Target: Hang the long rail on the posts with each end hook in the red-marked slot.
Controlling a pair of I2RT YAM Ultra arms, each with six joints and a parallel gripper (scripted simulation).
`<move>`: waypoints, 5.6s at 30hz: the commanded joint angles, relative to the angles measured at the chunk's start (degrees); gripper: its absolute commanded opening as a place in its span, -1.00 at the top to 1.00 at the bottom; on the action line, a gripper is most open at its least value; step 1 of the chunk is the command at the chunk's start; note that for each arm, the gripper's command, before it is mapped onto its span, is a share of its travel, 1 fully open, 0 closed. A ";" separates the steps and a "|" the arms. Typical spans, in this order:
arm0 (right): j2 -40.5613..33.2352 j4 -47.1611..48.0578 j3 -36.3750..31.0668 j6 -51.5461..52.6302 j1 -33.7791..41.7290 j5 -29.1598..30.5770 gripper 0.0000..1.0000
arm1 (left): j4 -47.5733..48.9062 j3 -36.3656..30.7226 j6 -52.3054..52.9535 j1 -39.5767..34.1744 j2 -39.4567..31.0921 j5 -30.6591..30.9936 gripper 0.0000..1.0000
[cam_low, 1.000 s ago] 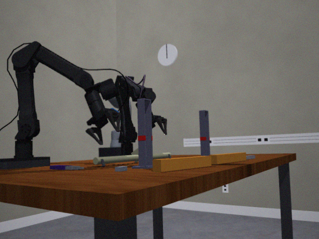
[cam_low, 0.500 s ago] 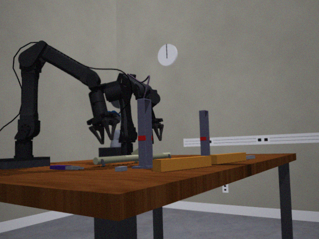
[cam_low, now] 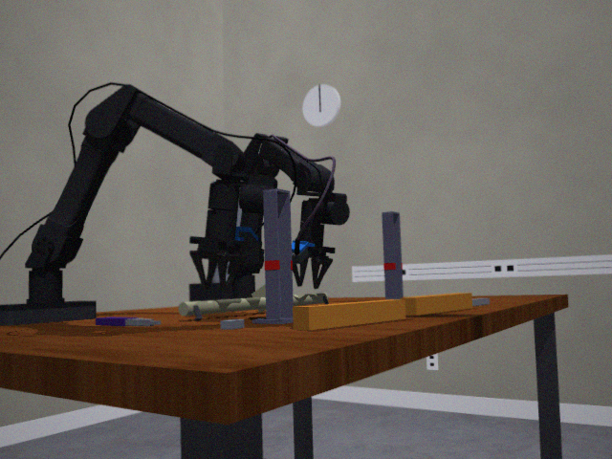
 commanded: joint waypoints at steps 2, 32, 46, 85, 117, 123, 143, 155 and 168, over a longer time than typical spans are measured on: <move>4.20 -7.30 6.30 -2.31 -1.88 -4.76 0.04 | -6.43 5.98 2.43 1.76 3.97 3.81 0.04; 7.39 -1.03 2.32 -1.10 -0.92 -5.21 0.04 | -0.41 2.36 1.13 0.84 6.98 4.19 0.04; 7.18 -0.08 1.53 -1.07 -0.90 -5.25 0.21 | 1.98 0.41 1.05 0.72 7.27 4.23 0.04; 7.04 -0.01 1.41 -1.52 -1.43 -4.69 0.63 | 1.22 1.17 1.54 1.19 7.66 3.70 0.47; 5.58 -0.17 2.37 -1.47 -1.43 -3.59 0.63 | 1.04 2.02 1.35 1.42 5.62 2.95 0.62; 1.83 3.53 -1.05 -0.40 -0.68 -1.79 0.63 | 4.46 -1.15 0.40 0.85 1.62 1.72 0.62; -18.80 30.24 -24.65 5.15 6.06 12.80 0.63 | 29.10 -23.25 -4.77 -4.98 -21.15 -9.29 0.62; -25.79 43.36 -34.56 6.06 9.72 20.97 0.63 | 41.46 -33.09 -5.76 -8.34 -29.84 -15.84 0.62; -31.07 63.78 -46.19 3.84 13.99 32.69 0.63 | 60.23 -44.96 -4.25 -12.61 -38.02 -25.57 0.62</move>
